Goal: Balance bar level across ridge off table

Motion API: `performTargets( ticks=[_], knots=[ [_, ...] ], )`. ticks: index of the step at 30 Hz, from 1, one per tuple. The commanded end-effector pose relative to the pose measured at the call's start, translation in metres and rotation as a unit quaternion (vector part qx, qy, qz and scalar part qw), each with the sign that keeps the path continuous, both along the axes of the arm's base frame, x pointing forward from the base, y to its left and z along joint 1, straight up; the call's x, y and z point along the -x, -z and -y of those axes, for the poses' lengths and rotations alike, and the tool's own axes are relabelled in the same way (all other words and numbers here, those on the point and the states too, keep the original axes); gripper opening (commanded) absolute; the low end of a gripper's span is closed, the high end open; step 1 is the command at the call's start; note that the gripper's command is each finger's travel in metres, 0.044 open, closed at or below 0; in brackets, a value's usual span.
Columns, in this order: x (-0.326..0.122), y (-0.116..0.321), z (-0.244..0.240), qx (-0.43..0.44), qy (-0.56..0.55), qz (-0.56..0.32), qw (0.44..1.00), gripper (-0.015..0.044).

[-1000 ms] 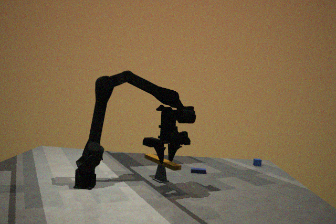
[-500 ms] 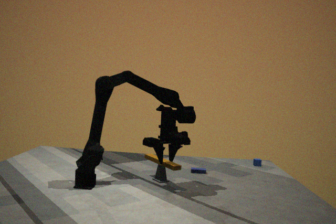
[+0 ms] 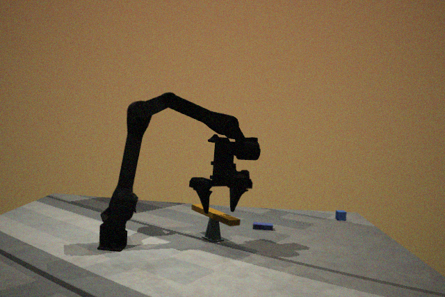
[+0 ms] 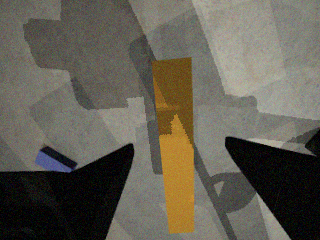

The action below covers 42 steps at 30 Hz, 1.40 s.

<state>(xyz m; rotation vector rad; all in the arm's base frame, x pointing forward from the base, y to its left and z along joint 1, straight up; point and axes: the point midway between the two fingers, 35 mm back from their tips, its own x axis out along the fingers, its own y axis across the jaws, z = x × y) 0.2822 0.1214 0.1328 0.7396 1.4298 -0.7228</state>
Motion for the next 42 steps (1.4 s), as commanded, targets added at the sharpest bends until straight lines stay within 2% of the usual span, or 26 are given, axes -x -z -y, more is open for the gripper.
performTargets(
  ticks=[1, 5, 7, 42],
  knots=[
    [-0.004, -0.036, -0.002, -0.005, 0.000, 0.010, 1.000, 0.0440],
    [0.001, -0.079, 0.000, -0.006, 0.000, 0.013, 1.000, 0.0440],
    [0.003, -0.086, 0.001, -0.006, 0.000, 0.013, 1.000, 0.0440],
    [0.003, -0.086, 0.001, -0.006, 0.000, 0.013, 1.000, 0.0440]
  ],
)
